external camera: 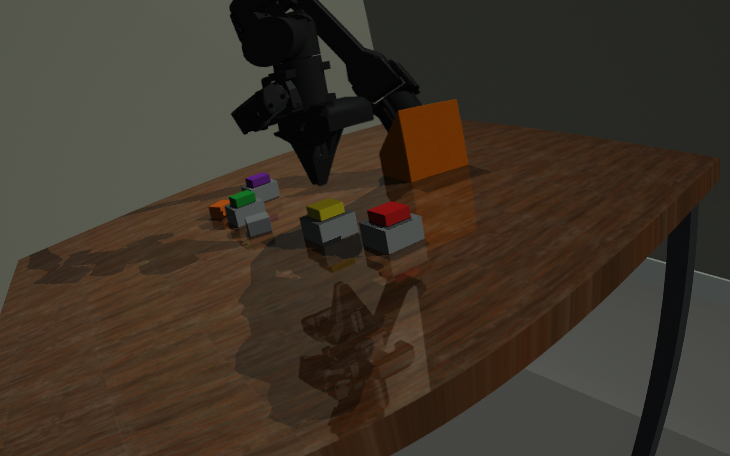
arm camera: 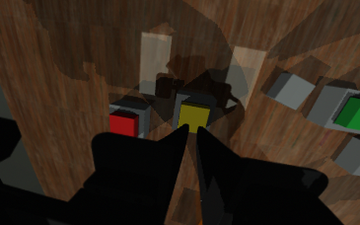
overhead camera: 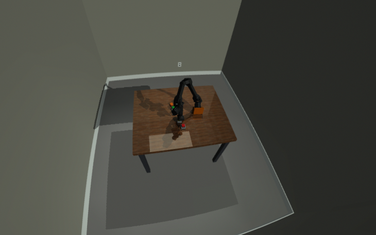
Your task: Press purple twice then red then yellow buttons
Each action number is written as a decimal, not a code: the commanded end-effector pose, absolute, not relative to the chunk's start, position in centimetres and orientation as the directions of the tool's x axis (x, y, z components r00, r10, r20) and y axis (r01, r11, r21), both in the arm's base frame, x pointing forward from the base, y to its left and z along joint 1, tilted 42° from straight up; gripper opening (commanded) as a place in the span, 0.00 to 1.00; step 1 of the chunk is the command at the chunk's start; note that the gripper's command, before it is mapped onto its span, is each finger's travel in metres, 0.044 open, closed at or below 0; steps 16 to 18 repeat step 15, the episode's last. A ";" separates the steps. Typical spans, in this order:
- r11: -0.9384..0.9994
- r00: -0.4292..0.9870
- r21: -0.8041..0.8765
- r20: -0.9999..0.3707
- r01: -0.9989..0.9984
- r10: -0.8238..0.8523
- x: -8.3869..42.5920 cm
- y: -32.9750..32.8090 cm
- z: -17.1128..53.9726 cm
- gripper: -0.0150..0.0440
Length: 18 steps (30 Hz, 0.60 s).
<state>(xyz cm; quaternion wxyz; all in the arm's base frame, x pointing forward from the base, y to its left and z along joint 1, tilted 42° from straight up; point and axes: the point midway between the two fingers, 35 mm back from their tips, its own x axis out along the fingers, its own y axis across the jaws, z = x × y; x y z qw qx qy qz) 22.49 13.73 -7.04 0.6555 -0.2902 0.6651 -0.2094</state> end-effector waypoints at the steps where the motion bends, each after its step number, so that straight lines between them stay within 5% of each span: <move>1: 0.748 0.028 -0.654 -0.755 -0.111 -0.655 22.6 16.3 -7.0 0.47; 11: 0.750 0.027 -0.652 -0.757 -0.111 -0.653 21.6 23.9 -7.4 0.91; 18: 0.750 0.027 -0.652 -0.757 -0.111 -0.653 21.6 23.9 -7.4 0.93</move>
